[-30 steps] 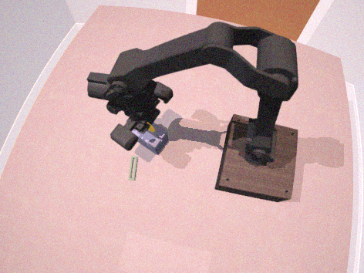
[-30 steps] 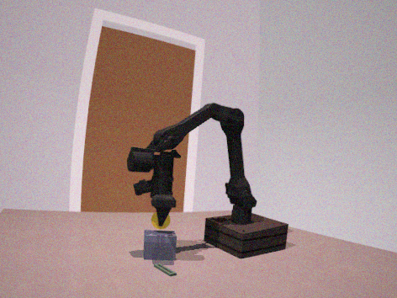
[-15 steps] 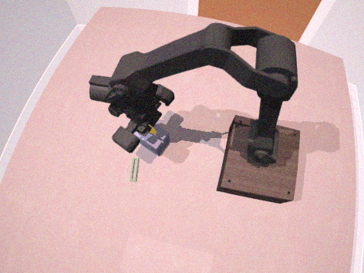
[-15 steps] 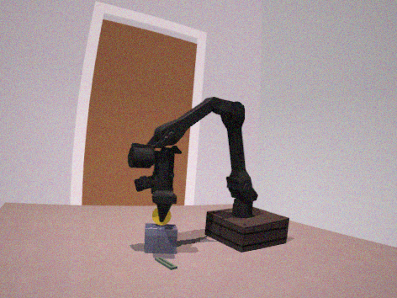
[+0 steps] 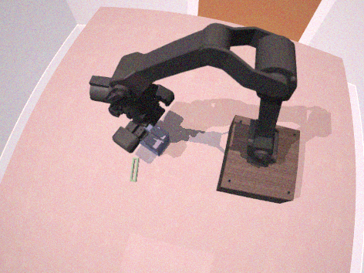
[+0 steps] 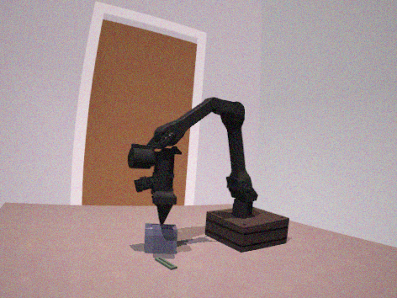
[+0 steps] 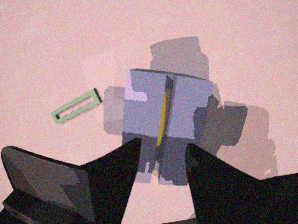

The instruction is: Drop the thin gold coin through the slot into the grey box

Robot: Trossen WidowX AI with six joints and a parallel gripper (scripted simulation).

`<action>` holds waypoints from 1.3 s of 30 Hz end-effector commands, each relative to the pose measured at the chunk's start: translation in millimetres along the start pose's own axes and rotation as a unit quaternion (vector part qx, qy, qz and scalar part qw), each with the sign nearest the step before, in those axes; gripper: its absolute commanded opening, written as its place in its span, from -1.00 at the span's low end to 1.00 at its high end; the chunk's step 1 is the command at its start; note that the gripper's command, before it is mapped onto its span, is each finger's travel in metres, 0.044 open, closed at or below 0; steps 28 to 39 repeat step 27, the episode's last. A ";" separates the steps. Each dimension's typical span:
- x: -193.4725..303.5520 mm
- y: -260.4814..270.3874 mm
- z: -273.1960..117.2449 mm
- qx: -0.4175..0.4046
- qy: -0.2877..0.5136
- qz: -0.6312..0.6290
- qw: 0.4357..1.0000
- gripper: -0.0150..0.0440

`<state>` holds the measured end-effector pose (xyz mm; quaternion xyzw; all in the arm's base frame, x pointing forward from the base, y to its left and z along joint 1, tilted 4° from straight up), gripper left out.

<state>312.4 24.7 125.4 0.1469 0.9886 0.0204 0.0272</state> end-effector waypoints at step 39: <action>3.6 -1.5 -61.4 0.002 0.007 0.001 1.000 1.00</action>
Point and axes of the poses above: the point midway between the two fingers, 35 mm back from their tips, its own z axis out along the fingers, its own y axis across the jaws, x = y × z, the point moved 7 cm from there along -z, back along the fingers, and after that the axes turned 1 degree about z, right-handed, at the moved point
